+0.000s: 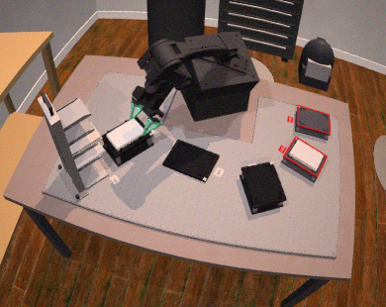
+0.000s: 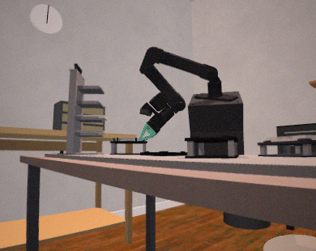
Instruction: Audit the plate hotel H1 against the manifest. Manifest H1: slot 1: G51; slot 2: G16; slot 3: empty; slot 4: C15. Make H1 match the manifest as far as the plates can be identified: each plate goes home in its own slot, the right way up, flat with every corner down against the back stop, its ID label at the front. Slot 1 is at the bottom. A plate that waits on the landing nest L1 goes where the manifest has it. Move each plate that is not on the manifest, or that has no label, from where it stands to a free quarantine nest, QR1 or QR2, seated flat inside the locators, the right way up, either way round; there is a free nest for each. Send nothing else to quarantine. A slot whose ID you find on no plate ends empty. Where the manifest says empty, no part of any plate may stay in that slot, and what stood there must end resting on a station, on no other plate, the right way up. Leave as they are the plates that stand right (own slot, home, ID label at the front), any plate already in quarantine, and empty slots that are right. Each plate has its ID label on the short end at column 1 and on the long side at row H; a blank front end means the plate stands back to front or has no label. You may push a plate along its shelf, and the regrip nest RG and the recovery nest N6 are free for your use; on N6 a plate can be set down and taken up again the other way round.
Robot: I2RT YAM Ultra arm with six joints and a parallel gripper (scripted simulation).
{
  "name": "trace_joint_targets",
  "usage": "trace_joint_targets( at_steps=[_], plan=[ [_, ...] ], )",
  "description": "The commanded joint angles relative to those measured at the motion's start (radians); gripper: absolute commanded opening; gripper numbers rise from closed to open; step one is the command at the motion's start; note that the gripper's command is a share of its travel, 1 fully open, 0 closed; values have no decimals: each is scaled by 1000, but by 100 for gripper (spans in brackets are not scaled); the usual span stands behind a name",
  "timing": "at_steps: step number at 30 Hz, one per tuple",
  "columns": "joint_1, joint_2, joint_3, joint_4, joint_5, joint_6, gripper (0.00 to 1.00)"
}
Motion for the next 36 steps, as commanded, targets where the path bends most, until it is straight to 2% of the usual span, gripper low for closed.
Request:
trace_joint_targets(
  at_steps=[1, 2, 16, 36],
  plan=[
    [2, 1, 8, 0, 4, 1, 93],
    [2, 1, 8, 0, 4, 1, 100],
    [2, 1, 8, 0, 4, 1, 100],
    [-58, -133, -76, -57, -45, -35, 100]
  ],
)
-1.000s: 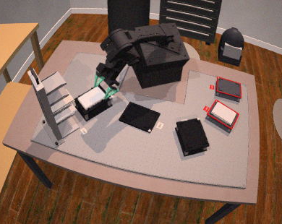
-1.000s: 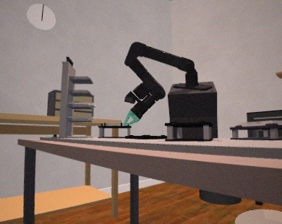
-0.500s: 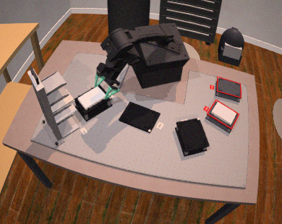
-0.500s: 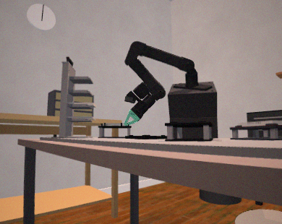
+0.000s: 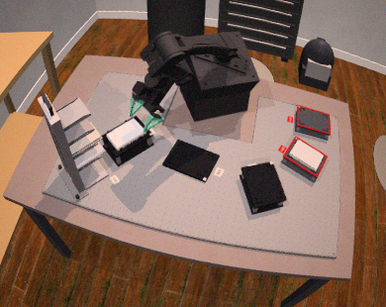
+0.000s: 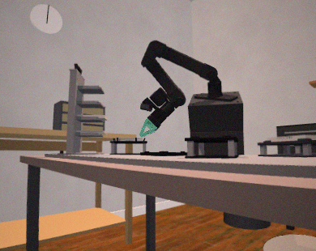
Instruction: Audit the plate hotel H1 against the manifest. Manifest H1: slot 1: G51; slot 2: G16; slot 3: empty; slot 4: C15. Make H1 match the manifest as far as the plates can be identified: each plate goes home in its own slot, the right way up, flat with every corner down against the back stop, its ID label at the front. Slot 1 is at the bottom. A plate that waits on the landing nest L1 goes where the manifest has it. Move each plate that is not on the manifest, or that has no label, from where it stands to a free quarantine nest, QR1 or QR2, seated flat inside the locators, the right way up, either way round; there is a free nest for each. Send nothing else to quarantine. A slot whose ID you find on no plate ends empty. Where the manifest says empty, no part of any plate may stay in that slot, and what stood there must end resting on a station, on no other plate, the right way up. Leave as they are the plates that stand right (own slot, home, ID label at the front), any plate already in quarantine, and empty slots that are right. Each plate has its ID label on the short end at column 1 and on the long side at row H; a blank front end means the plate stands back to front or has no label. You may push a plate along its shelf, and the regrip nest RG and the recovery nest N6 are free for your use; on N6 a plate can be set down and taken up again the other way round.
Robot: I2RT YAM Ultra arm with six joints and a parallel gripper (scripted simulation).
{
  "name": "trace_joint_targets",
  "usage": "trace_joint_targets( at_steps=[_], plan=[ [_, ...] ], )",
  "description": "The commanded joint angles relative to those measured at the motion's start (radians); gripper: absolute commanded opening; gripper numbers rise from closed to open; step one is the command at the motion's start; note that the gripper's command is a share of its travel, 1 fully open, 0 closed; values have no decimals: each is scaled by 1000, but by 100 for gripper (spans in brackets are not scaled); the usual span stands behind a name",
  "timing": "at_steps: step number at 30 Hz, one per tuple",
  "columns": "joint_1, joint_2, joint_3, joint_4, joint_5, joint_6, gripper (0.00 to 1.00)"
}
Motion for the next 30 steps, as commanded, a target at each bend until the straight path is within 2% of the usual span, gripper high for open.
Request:
trace_joint_targets(
  at_steps=[1, 5, 20, 22, 30],
  plan=[
    [-21, -34, -13, -8, -10, -11, 100],
    [-28, -50, -21, -18, -16, -15, 100],
    [-80, -180, -79, -105, -58, -49, 100],
    [-80, -180, -79, -105, -58, -49, 100],
    [-108, -256, -105, -164, -82, -68, 100]
  ],
)
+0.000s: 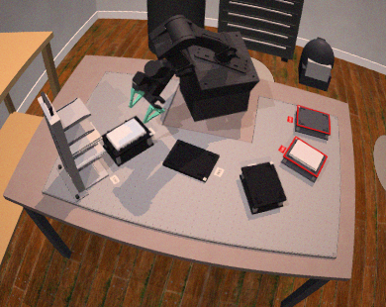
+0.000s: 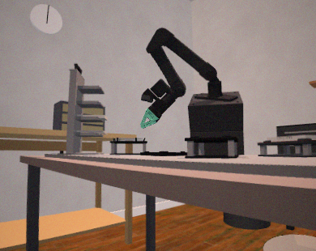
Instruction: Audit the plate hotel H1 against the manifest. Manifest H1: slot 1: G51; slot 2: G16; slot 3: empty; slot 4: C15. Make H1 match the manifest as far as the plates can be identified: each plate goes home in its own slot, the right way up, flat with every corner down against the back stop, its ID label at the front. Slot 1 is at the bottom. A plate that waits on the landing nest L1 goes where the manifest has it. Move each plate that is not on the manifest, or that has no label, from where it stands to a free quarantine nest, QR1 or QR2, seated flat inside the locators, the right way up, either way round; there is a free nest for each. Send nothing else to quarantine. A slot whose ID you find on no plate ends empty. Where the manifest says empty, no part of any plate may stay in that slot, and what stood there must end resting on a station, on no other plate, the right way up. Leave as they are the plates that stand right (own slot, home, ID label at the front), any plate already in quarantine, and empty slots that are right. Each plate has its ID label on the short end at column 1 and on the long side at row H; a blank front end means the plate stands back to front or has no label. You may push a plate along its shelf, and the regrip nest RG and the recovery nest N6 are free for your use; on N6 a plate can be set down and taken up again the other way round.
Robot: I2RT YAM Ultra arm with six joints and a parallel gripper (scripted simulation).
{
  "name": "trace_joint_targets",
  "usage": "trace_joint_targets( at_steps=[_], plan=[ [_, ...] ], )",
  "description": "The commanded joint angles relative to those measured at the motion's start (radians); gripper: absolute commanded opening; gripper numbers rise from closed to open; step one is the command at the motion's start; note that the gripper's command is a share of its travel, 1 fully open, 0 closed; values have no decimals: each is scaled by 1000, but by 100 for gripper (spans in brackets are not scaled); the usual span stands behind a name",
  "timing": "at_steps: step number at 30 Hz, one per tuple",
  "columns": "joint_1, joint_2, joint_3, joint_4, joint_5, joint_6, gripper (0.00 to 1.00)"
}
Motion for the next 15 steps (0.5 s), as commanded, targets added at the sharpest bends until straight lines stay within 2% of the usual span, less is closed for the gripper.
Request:
trace_joint_targets(
  at_steps=[1, 5, 7, 9, 12, 15],
  plan=[
    [-21, -39, -7, -22, -12, -12, 100],
    [-35, -77, -18, -53, -23, -21, 100],
    [-31, -152, 30, -234, -28, -49, 100],
    [-31, -152, 30, -234, -28, -49, 100],
    [-25, -229, 115, -486, -33, -90, 100],
    [-17, -271, 213, -715, -35, -129, 100]
  ],
)
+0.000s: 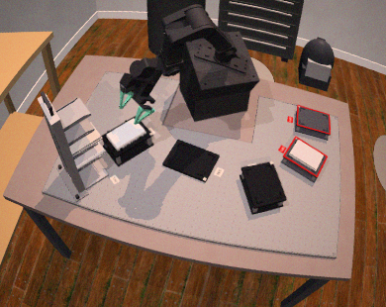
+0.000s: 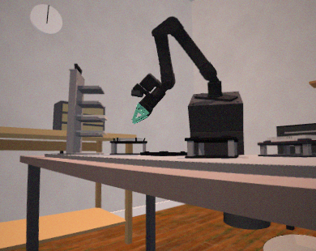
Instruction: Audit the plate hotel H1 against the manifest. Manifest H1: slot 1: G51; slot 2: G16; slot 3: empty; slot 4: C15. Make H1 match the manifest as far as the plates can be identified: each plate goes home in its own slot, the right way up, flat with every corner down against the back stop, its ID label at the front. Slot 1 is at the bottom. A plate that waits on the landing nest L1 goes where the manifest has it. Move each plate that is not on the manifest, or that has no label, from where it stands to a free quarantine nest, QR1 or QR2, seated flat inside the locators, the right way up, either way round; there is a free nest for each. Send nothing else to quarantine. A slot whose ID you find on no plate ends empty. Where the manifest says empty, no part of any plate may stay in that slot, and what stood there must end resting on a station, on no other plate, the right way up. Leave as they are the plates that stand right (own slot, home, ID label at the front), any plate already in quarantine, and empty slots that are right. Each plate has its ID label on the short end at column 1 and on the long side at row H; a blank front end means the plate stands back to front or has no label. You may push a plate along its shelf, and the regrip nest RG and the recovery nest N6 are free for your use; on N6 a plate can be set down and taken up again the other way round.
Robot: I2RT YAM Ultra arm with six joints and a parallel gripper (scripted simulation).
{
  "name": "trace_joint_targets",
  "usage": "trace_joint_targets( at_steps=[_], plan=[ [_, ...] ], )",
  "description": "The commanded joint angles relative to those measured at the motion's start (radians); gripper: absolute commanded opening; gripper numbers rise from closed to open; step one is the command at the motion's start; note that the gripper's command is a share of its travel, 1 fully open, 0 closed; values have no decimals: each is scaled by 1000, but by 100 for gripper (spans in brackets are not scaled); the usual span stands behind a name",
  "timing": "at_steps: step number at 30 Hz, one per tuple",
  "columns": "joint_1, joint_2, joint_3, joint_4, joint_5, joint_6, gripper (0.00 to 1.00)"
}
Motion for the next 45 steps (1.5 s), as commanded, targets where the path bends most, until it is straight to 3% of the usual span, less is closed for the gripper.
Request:
trace_joint_targets(
  at_steps=[1, 9, 11, 23, 32, 45],
  plan=[
    [1, -46, 99, -323, -3, -60, 100],
    [25, -13, 421, -845, 10, -158, 100],
    [25, -13, 421, -845, 10, -158, 100],
    [44, 132, 839, -1467, 55, -308, 100],
    [45, 140, 855, -1489, 58, -313, 100],
    [62, 173, 851, -1443, 59, -294, 100]
  ],
)
